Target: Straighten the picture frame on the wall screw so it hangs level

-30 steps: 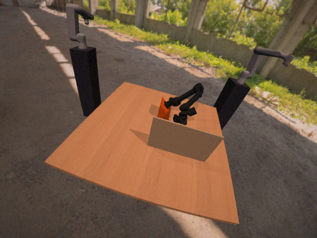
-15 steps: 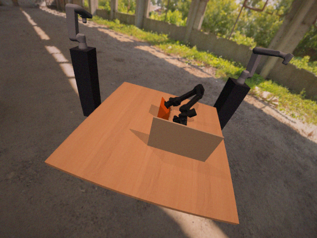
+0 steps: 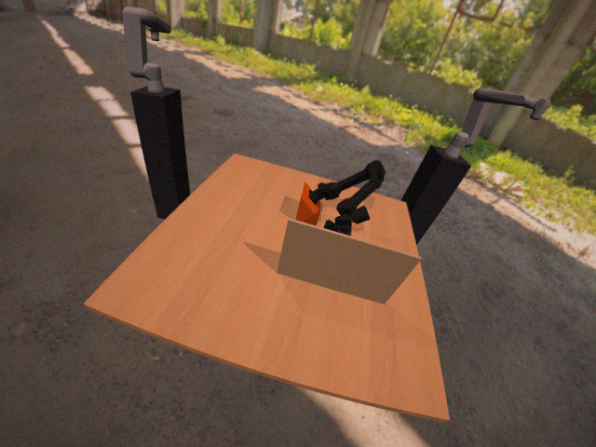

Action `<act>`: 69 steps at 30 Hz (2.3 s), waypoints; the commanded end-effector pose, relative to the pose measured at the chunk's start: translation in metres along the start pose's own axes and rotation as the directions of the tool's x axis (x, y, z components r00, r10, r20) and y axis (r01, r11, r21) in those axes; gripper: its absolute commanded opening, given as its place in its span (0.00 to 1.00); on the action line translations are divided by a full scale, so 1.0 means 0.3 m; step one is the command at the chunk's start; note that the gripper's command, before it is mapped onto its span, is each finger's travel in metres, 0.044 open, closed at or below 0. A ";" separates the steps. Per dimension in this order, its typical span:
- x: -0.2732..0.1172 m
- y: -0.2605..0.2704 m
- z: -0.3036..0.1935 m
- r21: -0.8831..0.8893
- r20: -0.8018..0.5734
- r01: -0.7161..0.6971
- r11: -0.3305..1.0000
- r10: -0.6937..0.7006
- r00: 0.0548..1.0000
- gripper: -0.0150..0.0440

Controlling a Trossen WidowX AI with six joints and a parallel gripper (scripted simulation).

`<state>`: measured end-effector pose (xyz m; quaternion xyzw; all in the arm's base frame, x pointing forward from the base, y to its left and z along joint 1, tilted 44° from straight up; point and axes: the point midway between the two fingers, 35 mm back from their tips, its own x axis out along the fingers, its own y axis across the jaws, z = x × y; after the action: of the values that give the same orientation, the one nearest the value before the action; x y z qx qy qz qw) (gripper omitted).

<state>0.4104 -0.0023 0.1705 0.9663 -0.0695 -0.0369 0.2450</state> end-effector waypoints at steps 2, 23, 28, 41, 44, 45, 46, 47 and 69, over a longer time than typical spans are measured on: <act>0.009 0.003 -0.010 -0.003 -0.009 -0.001 1.000 0.001 1.000 0.69; 0.009 0.003 -0.010 -0.003 -0.009 -0.001 1.000 0.001 1.000 0.69; 0.009 0.003 -0.010 -0.003 -0.009 -0.001 1.000 0.001 1.000 0.69; 0.009 0.003 -0.012 -0.003 -0.009 -0.001 1.000 0.001 1.000 0.61; 0.009 0.003 -0.012 -0.003 -0.009 -0.001 1.000 0.001 1.000 0.51; 0.009 0.003 -0.012 -0.003 -0.009 -0.001 1.000 0.001 1.000 0.49; 0.009 0.003 -0.012 -0.003 -0.009 -0.001 1.000 0.001 1.000 0.48; 0.009 0.003 -0.012 -0.003 -0.009 -0.001 1.000 0.001 1.000 0.47; 0.009 0.005 -0.011 -0.003 -0.009 -0.001 1.000 0.001 1.000 0.25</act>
<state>0.4130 -0.0029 0.1735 0.9663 -0.0715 -0.0332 0.2451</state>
